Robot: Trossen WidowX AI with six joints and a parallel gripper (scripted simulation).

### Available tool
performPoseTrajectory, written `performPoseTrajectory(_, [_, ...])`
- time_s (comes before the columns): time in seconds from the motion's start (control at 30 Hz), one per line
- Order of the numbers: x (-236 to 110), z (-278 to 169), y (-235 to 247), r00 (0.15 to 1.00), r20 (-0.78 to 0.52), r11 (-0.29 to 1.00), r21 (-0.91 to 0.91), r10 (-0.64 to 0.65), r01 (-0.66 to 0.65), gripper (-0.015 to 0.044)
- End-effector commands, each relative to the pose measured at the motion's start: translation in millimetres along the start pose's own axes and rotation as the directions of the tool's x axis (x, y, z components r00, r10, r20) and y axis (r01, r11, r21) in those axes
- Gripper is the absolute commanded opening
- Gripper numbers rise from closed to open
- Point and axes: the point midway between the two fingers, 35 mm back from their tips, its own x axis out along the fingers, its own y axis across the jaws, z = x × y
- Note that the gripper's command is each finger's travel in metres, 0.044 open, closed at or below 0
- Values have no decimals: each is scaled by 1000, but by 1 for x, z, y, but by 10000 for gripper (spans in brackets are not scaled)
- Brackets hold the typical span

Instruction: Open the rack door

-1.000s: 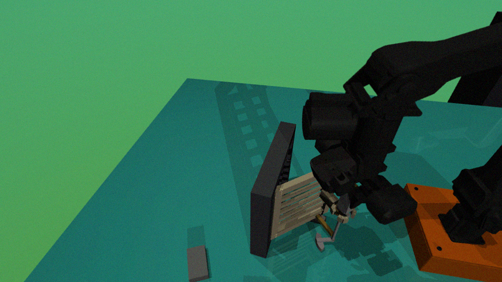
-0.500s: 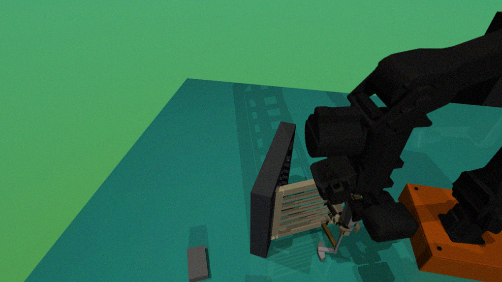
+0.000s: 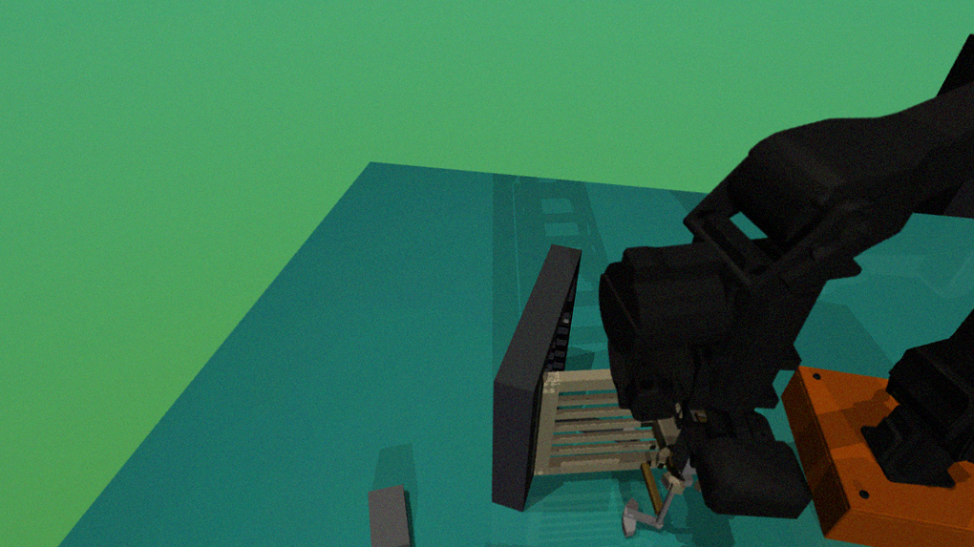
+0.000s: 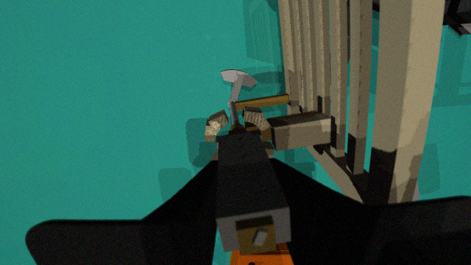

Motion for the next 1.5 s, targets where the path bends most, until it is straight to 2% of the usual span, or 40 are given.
performPoseTrajectory(0.0, [0,3,6,1000,0,996,88,-1,1,16])
performPoseTrajectory(0.73, [-1,23,47,1000,2,911,412,3,-3,16])
performPoseTrajectory(1.33, [-1,24,48,1000,2,908,420,3,-4,16])
performPoseTrajectory(1.47, [-1,24,48,1000,2,908,420,3,-4,121])
